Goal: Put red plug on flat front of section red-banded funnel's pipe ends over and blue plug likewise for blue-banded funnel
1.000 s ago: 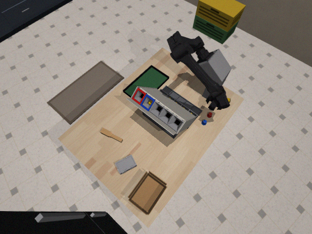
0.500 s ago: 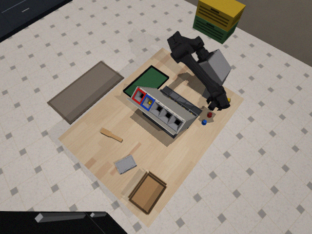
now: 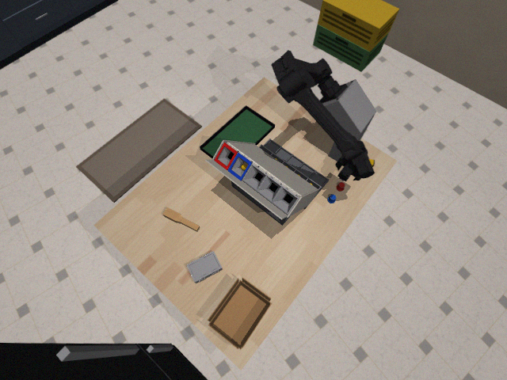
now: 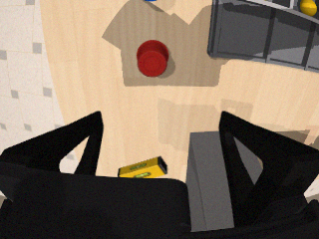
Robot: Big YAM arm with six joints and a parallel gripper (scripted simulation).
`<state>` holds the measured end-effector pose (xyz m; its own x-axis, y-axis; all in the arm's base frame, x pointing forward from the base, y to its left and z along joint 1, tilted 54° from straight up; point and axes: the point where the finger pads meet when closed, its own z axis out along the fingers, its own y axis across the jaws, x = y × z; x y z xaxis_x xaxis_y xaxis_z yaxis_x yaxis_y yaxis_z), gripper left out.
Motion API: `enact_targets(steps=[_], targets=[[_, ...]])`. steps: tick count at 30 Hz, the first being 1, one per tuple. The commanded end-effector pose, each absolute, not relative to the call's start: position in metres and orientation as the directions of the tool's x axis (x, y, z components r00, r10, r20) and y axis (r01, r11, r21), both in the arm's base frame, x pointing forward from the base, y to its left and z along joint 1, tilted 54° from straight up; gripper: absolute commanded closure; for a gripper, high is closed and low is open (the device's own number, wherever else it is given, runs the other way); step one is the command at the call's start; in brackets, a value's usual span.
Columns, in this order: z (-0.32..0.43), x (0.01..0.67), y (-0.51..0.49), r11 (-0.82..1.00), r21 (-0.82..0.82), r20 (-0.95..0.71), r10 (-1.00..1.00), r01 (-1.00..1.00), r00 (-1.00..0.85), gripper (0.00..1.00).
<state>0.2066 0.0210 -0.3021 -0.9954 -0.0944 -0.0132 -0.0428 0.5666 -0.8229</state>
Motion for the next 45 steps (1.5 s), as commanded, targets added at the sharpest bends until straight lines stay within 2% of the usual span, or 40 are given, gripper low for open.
enact_targets(steps=[1,45], targets=[[-0.3073,0.2134,0.0314,0.574,-0.818,-0.027,-0.104,-0.038,-0.994,0.13],[-0.307,0.2136,0.0317,0.568,-0.822,-0.014,-0.094,-0.042,-0.995,0.13]])
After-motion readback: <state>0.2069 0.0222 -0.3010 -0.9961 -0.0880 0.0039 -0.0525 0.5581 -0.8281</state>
